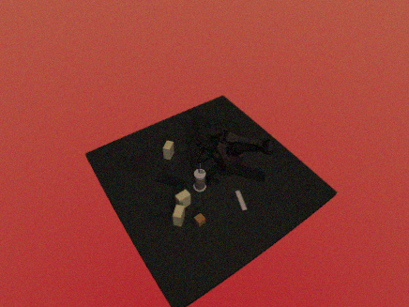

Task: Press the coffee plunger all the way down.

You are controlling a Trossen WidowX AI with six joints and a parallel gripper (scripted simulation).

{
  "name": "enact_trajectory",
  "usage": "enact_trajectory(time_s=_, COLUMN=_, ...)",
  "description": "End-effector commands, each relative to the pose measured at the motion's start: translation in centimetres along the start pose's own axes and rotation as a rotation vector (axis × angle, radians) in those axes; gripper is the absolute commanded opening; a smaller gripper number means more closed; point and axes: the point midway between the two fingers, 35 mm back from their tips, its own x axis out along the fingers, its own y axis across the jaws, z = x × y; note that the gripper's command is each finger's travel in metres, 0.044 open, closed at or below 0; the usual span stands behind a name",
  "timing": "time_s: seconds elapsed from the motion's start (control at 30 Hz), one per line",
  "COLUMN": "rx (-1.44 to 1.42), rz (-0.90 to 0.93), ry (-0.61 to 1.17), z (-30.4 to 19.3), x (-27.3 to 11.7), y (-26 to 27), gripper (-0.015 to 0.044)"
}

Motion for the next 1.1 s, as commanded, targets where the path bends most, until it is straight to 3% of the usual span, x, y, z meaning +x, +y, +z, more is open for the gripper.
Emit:
enact_trajectory(time_s=0.0, rx=0.009, rz=-0.012, ry=0.016, z=-1.3, x=0.7, y=-0.5, gripper=0.0129)
enact_trajectory(time_s=1.07, rx=0.008, rz=-0.016, ry=0.019, z=-5.5, x=4.0, y=-0.9, gripper=0.0129)
